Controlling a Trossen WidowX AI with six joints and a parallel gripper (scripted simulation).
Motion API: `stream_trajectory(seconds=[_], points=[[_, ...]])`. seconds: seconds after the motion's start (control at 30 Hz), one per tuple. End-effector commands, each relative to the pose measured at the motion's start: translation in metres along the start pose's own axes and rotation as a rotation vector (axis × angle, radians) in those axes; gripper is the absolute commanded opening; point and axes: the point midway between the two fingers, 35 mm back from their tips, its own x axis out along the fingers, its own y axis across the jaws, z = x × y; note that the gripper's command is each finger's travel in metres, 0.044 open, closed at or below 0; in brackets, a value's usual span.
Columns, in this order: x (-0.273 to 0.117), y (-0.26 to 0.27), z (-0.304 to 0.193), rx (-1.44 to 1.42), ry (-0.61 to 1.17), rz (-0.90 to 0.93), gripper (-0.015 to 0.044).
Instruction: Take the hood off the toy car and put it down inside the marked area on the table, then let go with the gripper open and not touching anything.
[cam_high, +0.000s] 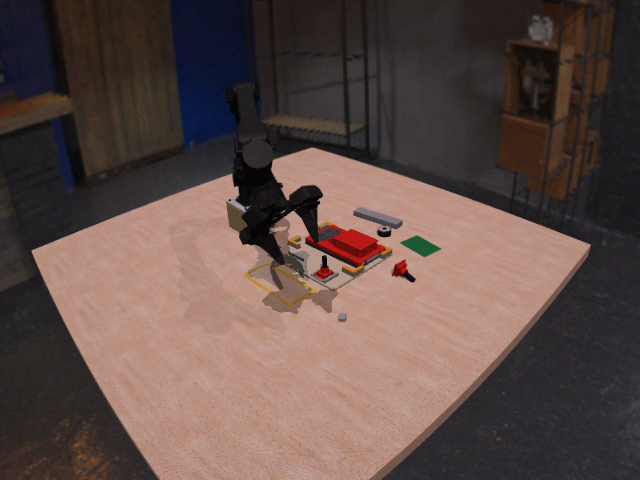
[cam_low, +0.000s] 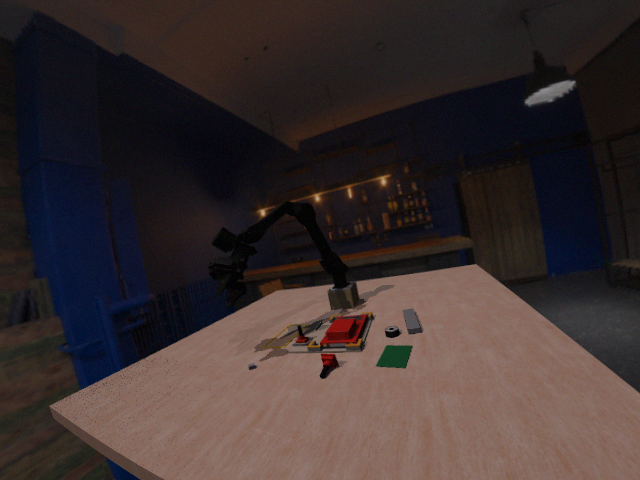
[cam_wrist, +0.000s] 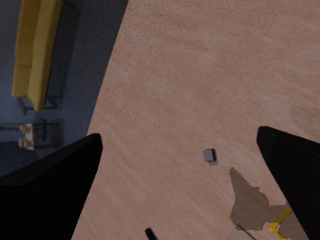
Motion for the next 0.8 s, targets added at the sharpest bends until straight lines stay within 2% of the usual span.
stream_trajectory(seconds=[0.0,0.37,0.77], points=[[0.012,0.012,-0.052,-0.116,0.107,-0.061,0.044],[0.018,0.031,-0.169,-0.451,0.353,-0.157,0.044],[-0.008,0.025,-0.283,-0.863,0.607,-0.299,0.044]])
